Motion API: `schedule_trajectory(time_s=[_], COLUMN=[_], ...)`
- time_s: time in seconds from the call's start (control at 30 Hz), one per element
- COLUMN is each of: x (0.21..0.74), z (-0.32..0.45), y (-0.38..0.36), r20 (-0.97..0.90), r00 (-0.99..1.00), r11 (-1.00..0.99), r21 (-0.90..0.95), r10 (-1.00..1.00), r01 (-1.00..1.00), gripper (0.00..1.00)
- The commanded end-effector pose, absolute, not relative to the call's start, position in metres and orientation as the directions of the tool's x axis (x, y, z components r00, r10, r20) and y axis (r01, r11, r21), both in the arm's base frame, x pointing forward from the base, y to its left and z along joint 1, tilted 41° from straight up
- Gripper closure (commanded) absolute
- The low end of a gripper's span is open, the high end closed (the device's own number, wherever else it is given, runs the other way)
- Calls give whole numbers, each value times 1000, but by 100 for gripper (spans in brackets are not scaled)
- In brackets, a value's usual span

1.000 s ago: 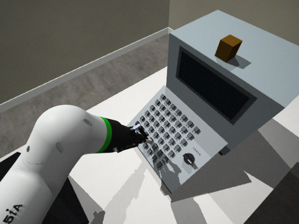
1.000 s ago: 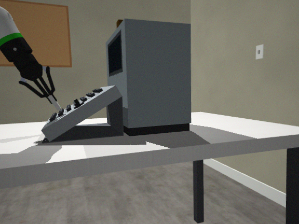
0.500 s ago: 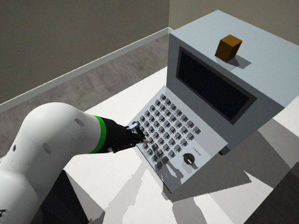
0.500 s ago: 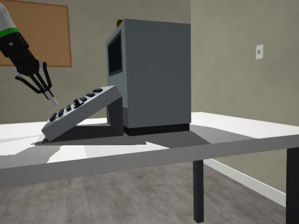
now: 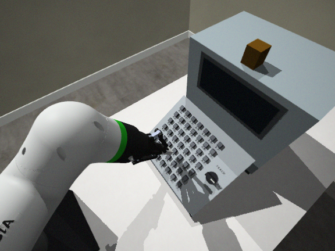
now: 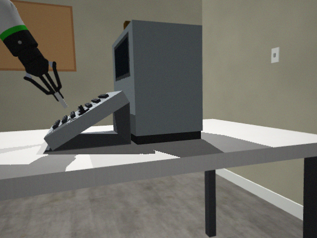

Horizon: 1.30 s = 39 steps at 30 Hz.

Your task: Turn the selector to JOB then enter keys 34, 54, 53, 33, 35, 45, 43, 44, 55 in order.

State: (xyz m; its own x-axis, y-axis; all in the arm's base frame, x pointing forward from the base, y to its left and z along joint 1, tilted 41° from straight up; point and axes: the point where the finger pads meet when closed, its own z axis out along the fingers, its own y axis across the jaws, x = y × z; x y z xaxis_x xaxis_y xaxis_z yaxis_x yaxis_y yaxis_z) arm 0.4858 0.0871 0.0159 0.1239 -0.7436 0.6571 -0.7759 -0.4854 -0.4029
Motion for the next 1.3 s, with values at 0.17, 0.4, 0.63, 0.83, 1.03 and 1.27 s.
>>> schedule_trajectory(time_s=[0.17,0.4,0.63,0.83,1.03,1.27], x=[516,517,522,528,530,530], z=[32,31,26,20,18,18], y=[106,105,102,98,96,96], r20=[656,656,656,656,656,656], r00=[124,124,124,124,124,124], r11=[-485,-485,-485,-485,-485,-485], r21=[-404,-404,-404,-404,-404,-404], r10=[-744,-744,-744,-744,-744,-744], r01=[-776,-775,-776,-775,-776,-776], gripper=[100,100,100,100,100,100])
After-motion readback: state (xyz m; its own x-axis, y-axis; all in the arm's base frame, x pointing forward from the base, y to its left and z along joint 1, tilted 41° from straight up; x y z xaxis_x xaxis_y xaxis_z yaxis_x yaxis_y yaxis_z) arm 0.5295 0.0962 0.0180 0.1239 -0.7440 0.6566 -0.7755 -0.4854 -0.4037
